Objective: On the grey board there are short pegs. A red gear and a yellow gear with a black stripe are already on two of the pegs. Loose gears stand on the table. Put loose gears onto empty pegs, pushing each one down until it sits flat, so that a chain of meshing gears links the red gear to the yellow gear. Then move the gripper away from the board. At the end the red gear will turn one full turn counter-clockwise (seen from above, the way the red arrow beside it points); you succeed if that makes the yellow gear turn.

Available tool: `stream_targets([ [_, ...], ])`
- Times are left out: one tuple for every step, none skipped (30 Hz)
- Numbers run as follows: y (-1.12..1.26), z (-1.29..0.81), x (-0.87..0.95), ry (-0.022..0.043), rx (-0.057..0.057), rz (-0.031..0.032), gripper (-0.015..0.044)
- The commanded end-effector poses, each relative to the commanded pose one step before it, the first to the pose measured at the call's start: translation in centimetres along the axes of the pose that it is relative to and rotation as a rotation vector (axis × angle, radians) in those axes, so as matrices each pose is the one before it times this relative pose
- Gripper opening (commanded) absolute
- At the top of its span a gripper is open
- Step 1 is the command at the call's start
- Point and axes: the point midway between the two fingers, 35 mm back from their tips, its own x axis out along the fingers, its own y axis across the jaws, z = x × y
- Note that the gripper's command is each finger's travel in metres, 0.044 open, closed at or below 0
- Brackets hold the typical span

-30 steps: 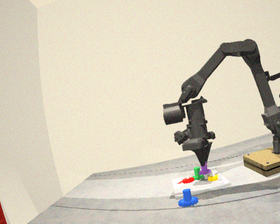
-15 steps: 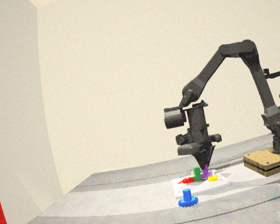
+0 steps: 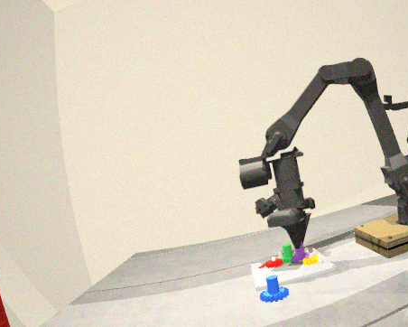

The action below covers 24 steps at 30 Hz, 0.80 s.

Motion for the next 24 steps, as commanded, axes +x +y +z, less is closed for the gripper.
stream_targets([
  [-0.102,-0.006,0.139,0.00065,-0.1018,-0.00348,0.0000],
  [-0.019,0.011,0.027,-0.00001,-0.0274,-0.00002,0.0000],
  [-0.014,0.015,0.026,-0.00001,-0.0192,-0.00001,0.0000],
  [-0.009,0.020,0.029,-0.00001,-0.0137,-0.00001,0.0000],
  [-0.001,0.026,0.035,-0.00002,-0.0057,0.00000,0.0000],
  [0.005,0.012,0.016,-0.00001,0.0031,0.00000,0.0000],
  [0.007,0.008,0.012,-0.00001,0.0050,0.00001,0.0000],
  [0.011,0.008,0.013,-0.00001,0.0091,0.00001,0.0000],
  [0.011,0.005,0.011,0.00000,0.0102,0.00001,0.0000],
  [0.014,0.002,0.012,0.00000,0.0134,0.00001,0.0000],
  [0.016,-0.001,0.014,0.00000,0.0182,0.00001,0.0000],
  [0.014,-0.004,0.012,0.00000,0.0183,0.00001,0.0000],
  [0.013,-0.007,0.013,0.00001,0.0204,0.00001,0.0000],
  [0.011,-0.011,0.015,0.00001,0.0240,0.00001,0.0000],
  [0.009,-0.014,0.017,0.00001,0.0278,0.00001,0.0000],
  [0.004,-0.013,0.015,0.00001,0.0249,0.00000,0.0000],
  [0.000,-0.013,0.016,0.00001,0.0254,0.00000,0.0000],
  [-0.003,-0.013,0.015,0.00001,0.0267,0.00000,0.0000],
  [-0.007,-0.012,0.011,0.00001,0.0279,-0.00001,0.0000],
  [-0.009,-0.009,0.009,0.00001,0.0285,-0.00001,0.0000],
  [-0.011,-0.006,0.012,0.00001,0.0285,-0.00001,0.0000],
  [-0.013,-0.002,0.020,0.00000,0.0279,-0.00001,0.0000],
  [0.001,0.003,-0.021,0.00000,-0.0034,0.00000,0.0026],
  [0.003,0.007,-0.044,-0.00001,-0.0073,0.00000,0.0052],
])
